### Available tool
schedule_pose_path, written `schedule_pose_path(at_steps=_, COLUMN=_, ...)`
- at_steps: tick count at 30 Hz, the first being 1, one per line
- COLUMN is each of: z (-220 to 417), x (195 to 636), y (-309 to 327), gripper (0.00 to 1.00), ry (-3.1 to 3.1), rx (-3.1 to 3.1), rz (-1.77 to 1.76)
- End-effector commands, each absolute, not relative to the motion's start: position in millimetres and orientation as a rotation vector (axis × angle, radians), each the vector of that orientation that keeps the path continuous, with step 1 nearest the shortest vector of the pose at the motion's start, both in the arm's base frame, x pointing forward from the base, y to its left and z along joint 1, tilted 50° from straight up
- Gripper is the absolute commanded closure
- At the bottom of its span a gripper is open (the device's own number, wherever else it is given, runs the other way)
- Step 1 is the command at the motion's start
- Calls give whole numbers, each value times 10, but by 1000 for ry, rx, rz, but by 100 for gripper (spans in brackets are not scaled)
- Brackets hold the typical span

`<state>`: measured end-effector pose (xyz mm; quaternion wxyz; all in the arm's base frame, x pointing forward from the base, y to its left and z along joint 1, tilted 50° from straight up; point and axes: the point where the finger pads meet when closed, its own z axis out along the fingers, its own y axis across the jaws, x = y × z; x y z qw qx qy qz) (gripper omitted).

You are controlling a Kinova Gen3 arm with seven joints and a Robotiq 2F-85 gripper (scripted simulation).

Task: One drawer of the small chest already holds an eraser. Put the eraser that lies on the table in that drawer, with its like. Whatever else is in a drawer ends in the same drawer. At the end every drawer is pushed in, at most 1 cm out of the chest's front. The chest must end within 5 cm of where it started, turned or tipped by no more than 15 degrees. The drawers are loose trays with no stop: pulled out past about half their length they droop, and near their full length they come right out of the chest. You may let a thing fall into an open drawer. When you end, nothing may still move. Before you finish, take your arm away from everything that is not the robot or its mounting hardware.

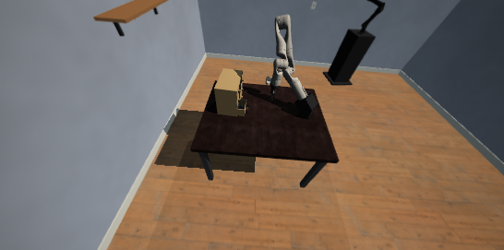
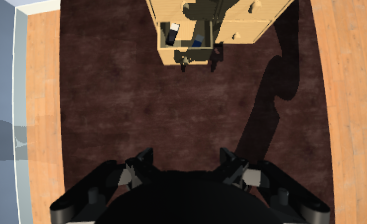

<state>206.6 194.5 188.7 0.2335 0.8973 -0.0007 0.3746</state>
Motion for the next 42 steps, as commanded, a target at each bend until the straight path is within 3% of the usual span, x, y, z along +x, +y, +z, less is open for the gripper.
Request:
schedule_pose_path(at_steps=1, z=1877, x=2085, y=1924, gripper=0, ry=21, rx=2435, rz=1074)
schedule_pose_path(at_steps=42, z=1775, x=2960, y=1715, gripper=0, ry=299, rx=1773, rz=2034)
